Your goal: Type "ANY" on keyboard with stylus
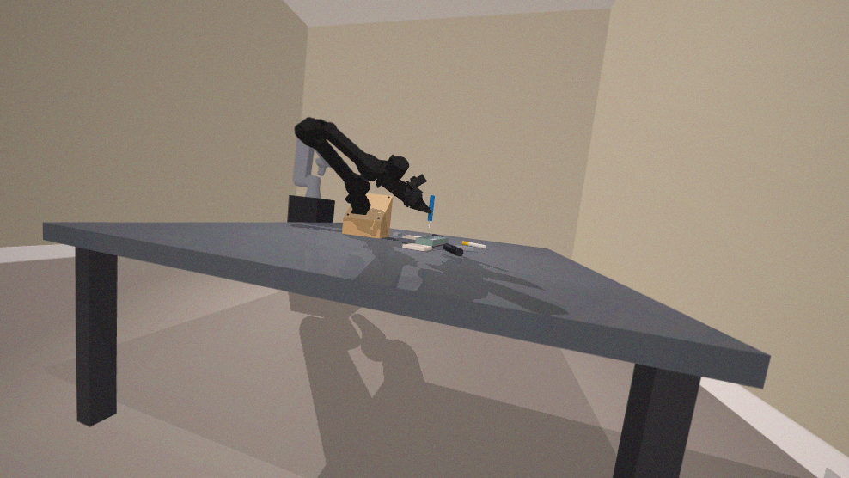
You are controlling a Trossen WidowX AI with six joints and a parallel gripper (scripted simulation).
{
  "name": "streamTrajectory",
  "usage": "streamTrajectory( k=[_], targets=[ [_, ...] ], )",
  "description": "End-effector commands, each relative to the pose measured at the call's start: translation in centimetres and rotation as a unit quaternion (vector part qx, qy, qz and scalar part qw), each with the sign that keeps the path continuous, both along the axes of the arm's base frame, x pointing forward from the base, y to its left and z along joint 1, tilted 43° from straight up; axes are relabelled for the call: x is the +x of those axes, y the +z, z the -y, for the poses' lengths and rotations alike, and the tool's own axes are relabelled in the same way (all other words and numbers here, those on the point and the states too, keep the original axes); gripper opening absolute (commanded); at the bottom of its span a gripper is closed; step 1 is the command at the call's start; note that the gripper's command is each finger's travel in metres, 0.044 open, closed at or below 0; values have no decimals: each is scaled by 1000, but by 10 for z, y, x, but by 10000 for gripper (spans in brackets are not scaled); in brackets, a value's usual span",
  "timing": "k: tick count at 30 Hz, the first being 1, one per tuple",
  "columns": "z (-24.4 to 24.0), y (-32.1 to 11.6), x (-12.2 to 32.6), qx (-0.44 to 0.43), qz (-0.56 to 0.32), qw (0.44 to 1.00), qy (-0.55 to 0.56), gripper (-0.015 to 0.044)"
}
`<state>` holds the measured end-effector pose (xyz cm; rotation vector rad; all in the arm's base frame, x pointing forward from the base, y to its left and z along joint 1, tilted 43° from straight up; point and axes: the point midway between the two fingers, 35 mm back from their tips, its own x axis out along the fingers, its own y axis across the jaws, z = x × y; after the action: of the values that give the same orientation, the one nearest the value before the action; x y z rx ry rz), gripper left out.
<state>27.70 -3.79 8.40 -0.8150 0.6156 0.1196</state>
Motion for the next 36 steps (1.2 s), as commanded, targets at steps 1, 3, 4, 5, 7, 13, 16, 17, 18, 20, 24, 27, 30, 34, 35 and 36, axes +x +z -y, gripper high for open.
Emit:
streamTrajectory(
  k=[1, 3, 4, 5, 7, 13, 16, 17, 18, 20, 24, 27, 30, 34, 35, 36],
  targets=[
    [5, -8, -1, -1, -4, 1000, 2, 0],
    [10, -14, -1, -1, -4, 1000, 2, 0],
    [12, -16, -1, -2, -4, 1000, 2, 0],
    [15, -19, -1, -2, -4, 1000, 2, 0],
    [19, -23, -2, -2, -4, 1000, 2, 0],
    [21, -27, -2, -2, -4, 1000, 2, 79],
    [21, -28, -2, -2, -4, 1000, 2, 81],
    [21, -28, -2, -2, -4, 1000, 2, 81],
    [21, -28, -2, -2, -4, 1000, 2, 81],
    [22, -28, -2, -2, -4, 1000, 2, 81],
    [23, -29, -2, -2, -4, 1000, 2, 81],
    [25, -31, -2, -2, -4, 1000, 2, 81],
    [26, -33, -2, -2, -4, 1000, 2, 81],
    [28, -35, -2, -2, -4, 1000, 2, 81],
    [29, -35, -2, -2, -4, 1000, 2, 81],
    [29, -36, -2, -2, -4, 1000, 2, 81]
  ],
)
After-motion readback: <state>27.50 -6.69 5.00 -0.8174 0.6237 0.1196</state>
